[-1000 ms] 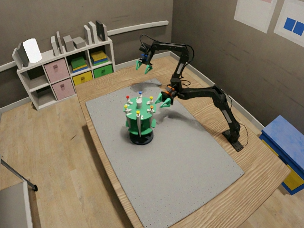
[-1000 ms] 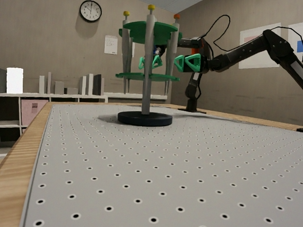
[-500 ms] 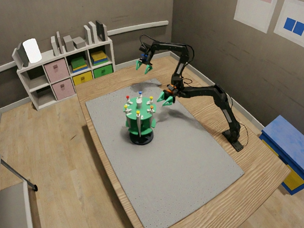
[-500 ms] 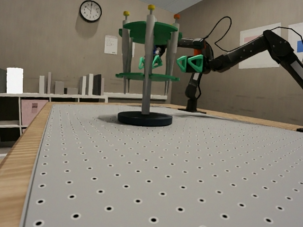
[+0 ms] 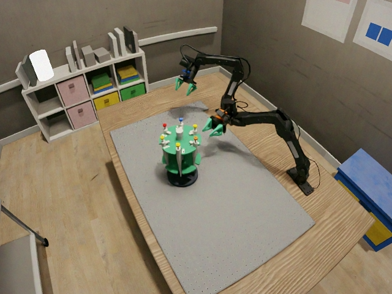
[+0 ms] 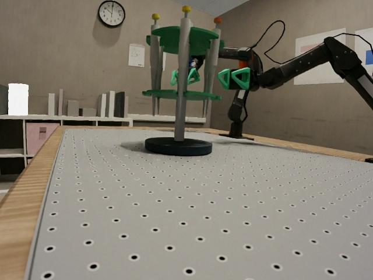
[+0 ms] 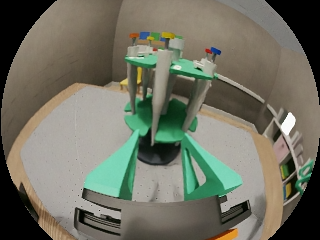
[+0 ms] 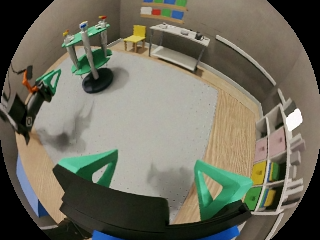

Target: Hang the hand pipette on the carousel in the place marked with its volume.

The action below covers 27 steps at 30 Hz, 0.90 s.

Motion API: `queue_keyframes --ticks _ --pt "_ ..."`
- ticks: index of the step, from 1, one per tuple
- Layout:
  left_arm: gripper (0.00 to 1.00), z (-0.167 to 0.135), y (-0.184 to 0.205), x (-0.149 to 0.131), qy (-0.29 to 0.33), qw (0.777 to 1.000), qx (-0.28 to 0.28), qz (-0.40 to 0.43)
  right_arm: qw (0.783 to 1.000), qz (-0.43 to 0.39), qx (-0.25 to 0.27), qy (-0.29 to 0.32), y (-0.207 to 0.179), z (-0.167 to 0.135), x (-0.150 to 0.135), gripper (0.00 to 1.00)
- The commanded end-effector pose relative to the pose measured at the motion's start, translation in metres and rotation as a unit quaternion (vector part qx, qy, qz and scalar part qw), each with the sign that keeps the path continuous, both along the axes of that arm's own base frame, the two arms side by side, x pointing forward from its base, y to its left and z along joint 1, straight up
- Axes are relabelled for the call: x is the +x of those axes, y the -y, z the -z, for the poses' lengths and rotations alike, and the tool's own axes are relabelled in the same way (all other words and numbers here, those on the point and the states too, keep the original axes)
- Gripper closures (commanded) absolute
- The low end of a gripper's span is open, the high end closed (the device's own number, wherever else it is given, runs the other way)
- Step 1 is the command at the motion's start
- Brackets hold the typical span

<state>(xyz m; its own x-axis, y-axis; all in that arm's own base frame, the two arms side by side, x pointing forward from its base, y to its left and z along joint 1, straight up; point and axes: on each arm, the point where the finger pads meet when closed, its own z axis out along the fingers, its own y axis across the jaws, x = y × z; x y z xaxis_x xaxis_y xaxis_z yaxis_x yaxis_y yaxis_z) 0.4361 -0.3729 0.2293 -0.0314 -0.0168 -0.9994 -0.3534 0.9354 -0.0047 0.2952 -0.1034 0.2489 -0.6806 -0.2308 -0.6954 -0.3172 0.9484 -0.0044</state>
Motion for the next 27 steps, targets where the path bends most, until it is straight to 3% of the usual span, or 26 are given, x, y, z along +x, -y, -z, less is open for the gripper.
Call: queue_keyframes --ticks 1,25,26,27 --pt "0.50 -0.033 -0.007 -0.002 0.018 0.999 -0.030 -0.006 1.000 -0.004 0.002 0.011 0.003 -0.004 0.003 0.00" --pt "0.50 -0.033 -0.007 -0.002 0.018 0.999 -0.030 -0.006 1.000 -0.004 0.002 0.011 0.003 -0.004 0.003 0.00" --pt "0.00 -0.019 -0.017 -0.002 -0.008 1.000 -0.014 0.008 1.000 -0.004 0.002 0.011 0.003 -0.004 0.003 0.00" --pt "0.00 -0.018 -0.024 -0.004 -0.022 0.999 -0.015 0.019 1.000 -0.004 0.002 0.011 0.003 -0.004 0.003 0.00"
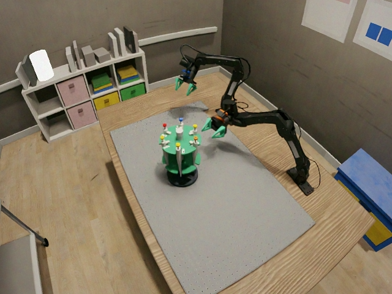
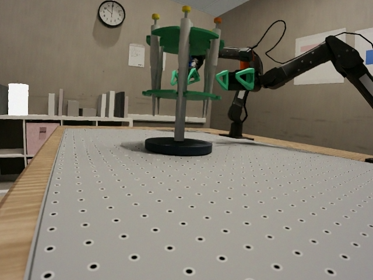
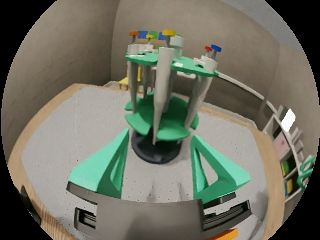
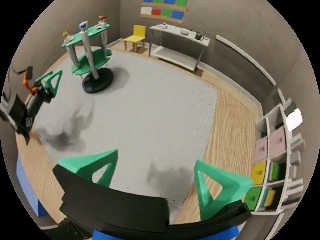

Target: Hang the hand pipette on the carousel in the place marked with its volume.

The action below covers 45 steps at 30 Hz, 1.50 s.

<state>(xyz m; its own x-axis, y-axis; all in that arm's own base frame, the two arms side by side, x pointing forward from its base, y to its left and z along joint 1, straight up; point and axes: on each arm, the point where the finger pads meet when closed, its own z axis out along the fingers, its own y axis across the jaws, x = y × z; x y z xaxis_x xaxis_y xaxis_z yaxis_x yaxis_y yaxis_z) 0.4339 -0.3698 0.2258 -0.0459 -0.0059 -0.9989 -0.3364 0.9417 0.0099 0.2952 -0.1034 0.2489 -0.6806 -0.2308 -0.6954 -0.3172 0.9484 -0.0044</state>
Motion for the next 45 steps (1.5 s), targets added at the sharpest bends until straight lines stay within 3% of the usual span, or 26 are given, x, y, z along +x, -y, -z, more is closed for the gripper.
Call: queue_keyframes --ticks 1,7,8,17,19,29,32,34,45 --pt "0.00 -0.022 -0.021 -0.002 -0.016 1.000 -0.020 0.010 1.000 -0.004 0.002 0.011 0.003 -0.004 0.003 0.00" --pt "0.00 -0.021 -0.057 -0.013 -0.089 0.994 -0.021 0.065 1.000 -0.004 0.002 0.011 0.003 -0.004 0.003 0.00" --pt "0.00 -0.037 -0.060 -0.013 -0.090 0.992 -0.037 0.078 1.000 -0.004 0.002 0.011 0.003 -0.004 0.003 0.00" --pt "0.00 -0.037 -0.123 -0.032 -0.215 0.960 -0.035 0.178 1.000 -0.004 0.002 0.011 0.003 -0.004 0.003 0.00" --pt "0.00 -0.037 -0.123 -0.032 -0.215 0.960 -0.035 0.178 1.000 -0.004 0.002 0.011 0.003 -0.004 0.003 0.00" --pt "0.00 -0.037 -0.193 -0.054 -0.344 0.896 -0.023 0.282 1.000 -0.004 0.002 0.011 0.003 -0.004 0.003 0.00" --pt "0.00 -0.037 -0.214 -0.060 -0.343 0.896 -0.022 0.282 1.000 -0.004 0.002 0.011 0.003 -0.004 0.003 0.00" --pt "0.00 -0.019 -0.230 -0.070 -0.363 0.889 -0.019 0.278 1.000 -0.004 0.002 0.011 0.003 -0.004 0.003 0.00" --pt "0.00 -0.023 -0.291 -0.088 -0.359 0.891 -0.019 0.279 1.000 -0.004 0.002 0.011 0.003 -0.004 0.003 0.00"
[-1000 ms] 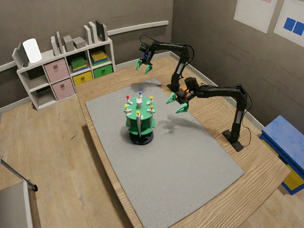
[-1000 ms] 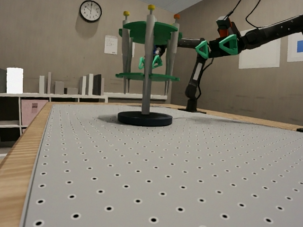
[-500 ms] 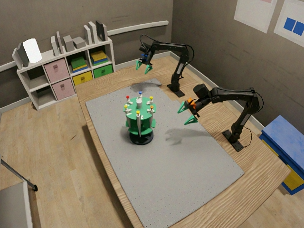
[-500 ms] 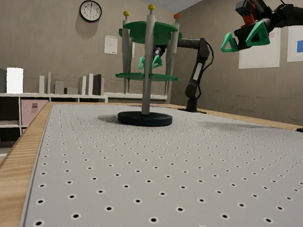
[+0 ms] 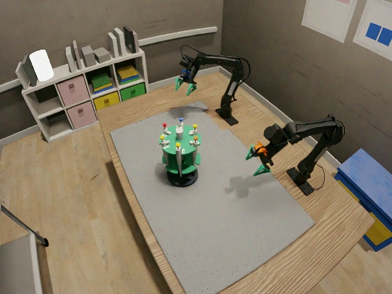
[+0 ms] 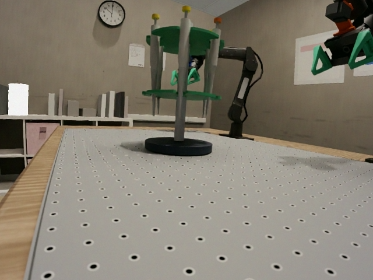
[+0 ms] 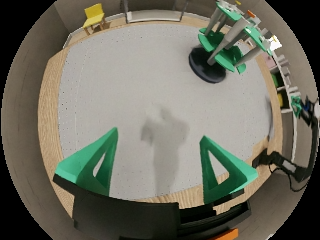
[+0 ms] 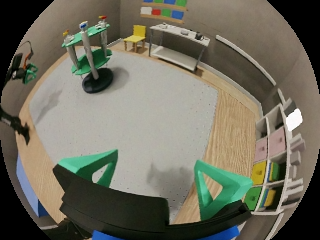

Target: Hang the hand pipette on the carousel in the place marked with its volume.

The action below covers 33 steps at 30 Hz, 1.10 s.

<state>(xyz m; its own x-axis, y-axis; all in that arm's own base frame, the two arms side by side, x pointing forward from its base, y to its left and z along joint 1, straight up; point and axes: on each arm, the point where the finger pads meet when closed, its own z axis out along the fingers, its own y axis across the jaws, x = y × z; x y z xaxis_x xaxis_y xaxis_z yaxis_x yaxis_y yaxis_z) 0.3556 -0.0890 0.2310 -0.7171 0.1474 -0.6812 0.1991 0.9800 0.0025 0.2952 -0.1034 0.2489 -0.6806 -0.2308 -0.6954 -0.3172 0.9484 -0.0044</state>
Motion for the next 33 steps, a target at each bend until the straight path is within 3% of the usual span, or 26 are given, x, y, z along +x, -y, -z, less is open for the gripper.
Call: queue_keyframes --ticks 1,10,14,33 --pt "0.00 -0.022 -0.017 -0.010 0.024 0.999 -0.007 0.033 1.000 -0.004 0.002 0.011 0.003 -0.004 0.003 0.00" --pt "0.00 -0.017 -0.065 -0.026 0.019 0.999 -0.006 0.033 1.000 -0.004 0.002 0.011 0.003 -0.004 0.003 0.00" --pt "0.00 -0.033 -0.093 -0.031 0.037 0.999 -0.002 0.033 1.000 -0.004 0.002 0.011 0.003 -0.004 0.003 0.00" --pt "0.00 -0.024 -0.215 -0.063 0.021 0.999 -0.006 0.032 1.000 -0.004 0.002 0.011 0.003 -0.004 0.003 0.00"
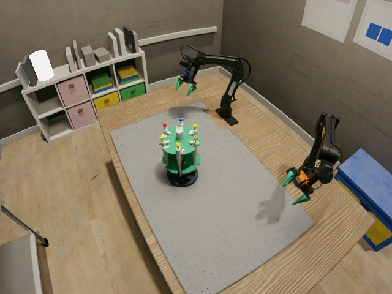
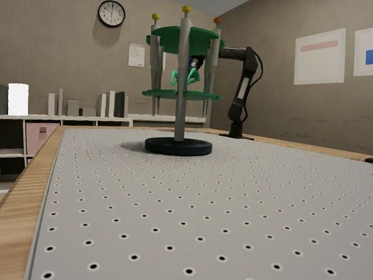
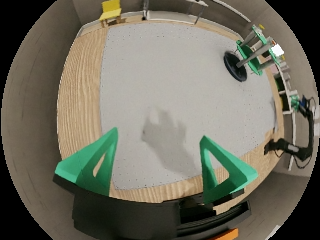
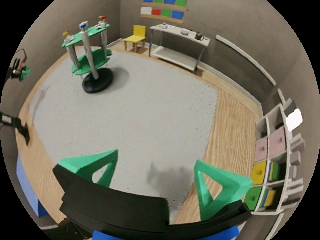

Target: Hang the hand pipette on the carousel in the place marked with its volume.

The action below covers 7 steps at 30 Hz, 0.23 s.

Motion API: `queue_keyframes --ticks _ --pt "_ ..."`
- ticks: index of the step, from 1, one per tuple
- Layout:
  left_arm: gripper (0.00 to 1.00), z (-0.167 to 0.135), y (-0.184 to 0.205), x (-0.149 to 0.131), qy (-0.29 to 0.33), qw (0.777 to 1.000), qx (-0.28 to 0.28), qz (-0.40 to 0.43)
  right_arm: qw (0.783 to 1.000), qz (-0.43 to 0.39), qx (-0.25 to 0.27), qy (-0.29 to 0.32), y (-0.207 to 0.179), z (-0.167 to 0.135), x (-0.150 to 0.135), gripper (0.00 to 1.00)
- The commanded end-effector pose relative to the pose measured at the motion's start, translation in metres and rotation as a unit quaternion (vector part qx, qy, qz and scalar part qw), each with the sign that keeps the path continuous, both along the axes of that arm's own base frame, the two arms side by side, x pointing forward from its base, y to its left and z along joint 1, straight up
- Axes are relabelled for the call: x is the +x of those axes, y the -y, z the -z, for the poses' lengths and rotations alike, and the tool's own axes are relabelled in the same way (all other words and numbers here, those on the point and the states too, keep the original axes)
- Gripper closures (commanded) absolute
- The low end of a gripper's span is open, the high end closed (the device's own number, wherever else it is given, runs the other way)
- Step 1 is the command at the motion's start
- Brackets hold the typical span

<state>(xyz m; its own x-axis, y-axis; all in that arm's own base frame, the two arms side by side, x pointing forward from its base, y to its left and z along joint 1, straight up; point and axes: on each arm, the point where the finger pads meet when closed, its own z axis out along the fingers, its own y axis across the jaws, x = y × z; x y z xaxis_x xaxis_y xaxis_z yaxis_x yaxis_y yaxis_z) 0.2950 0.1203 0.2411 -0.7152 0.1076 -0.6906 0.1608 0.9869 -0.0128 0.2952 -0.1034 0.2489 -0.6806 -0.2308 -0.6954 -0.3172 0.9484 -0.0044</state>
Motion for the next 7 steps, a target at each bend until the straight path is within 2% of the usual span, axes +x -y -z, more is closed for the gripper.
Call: queue_keyframes --ticks 1,7 --pt "0.00 -0.0136 -0.0082 -0.0027 0.017 0.999 0.004 0.052 1.000 -0.004 0.002 0.011 0.0026 -0.0040 0.0034 0.00" --pt "0.00 -0.0118 -0.0047 -0.0038 0.017 0.998 0.007 0.052 1.000 -0.004 0.002 0.011 0.0026 -0.0040 0.0034 0.00"
